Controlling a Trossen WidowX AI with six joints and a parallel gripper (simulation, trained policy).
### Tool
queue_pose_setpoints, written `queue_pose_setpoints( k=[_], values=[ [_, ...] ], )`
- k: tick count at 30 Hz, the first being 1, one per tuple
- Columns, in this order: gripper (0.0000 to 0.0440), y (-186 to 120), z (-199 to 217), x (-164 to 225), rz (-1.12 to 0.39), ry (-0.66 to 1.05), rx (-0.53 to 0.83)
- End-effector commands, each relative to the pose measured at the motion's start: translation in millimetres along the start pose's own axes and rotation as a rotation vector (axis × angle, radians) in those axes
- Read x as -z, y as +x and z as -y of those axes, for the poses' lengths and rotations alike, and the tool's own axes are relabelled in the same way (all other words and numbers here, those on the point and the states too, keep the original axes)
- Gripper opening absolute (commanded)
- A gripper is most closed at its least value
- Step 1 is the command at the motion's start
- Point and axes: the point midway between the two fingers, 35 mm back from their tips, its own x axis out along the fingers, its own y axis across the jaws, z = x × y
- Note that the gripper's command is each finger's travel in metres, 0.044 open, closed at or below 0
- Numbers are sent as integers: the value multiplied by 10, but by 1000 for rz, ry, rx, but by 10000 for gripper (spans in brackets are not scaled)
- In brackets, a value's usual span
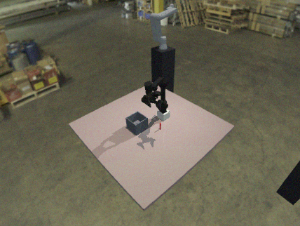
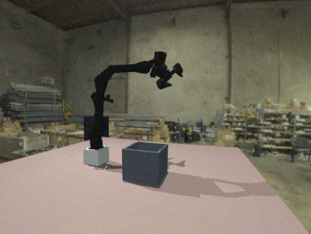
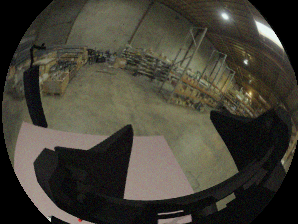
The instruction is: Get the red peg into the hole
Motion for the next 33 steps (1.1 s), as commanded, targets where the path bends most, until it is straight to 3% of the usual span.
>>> queue_pose_setpoints(
  k=[1, 33],
  values=[
    [440, -62, -17, 141, -51, 115, 9],
    [440, -602, -516, 1391, -505, 1120, 165]
  ],
)
